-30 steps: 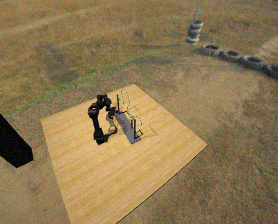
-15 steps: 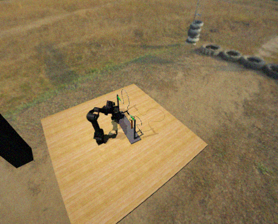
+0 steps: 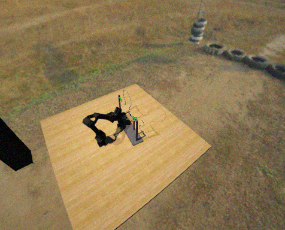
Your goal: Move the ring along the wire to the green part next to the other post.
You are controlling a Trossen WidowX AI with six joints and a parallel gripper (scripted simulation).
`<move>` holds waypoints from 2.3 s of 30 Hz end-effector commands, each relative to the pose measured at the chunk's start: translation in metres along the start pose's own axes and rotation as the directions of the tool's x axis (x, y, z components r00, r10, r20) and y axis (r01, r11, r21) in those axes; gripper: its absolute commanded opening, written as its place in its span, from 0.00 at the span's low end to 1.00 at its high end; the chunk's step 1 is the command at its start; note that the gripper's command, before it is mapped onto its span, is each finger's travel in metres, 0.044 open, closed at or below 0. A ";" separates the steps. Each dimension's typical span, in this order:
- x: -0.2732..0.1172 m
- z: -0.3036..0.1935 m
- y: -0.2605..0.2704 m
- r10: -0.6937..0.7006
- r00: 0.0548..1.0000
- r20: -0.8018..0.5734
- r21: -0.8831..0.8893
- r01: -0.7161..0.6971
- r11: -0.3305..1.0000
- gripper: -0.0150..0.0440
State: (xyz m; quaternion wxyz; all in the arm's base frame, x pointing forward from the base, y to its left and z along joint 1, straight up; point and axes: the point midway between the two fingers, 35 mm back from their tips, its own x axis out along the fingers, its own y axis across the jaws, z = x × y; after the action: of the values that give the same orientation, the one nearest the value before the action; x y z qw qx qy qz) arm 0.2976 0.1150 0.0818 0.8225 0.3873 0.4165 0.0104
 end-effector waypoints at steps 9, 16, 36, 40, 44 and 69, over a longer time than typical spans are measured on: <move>-0.032 0.041 -0.046 0.065 0.995 0.076 -0.047 -0.061 0.997 0.53; -0.057 0.058 -0.072 0.102 0.983 0.154 -0.100 -0.088 0.991 0.53; -0.128 0.072 -0.134 0.169 0.889 0.426 -0.317 -0.028 0.948 0.53; -0.140 0.070 -0.144 0.173 0.860 0.480 -0.359 0.012 0.933 0.53; -0.151 0.067 -0.154 0.175 0.828 0.533 -0.398 0.063 0.915 0.53; -0.174 0.078 -0.163 0.122 0.745 0.656 -0.514 0.322 0.795 0.53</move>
State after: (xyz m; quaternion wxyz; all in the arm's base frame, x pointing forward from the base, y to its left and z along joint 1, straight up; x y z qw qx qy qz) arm 0.1819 -0.1055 0.1160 0.9921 0.0758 0.0923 -0.0392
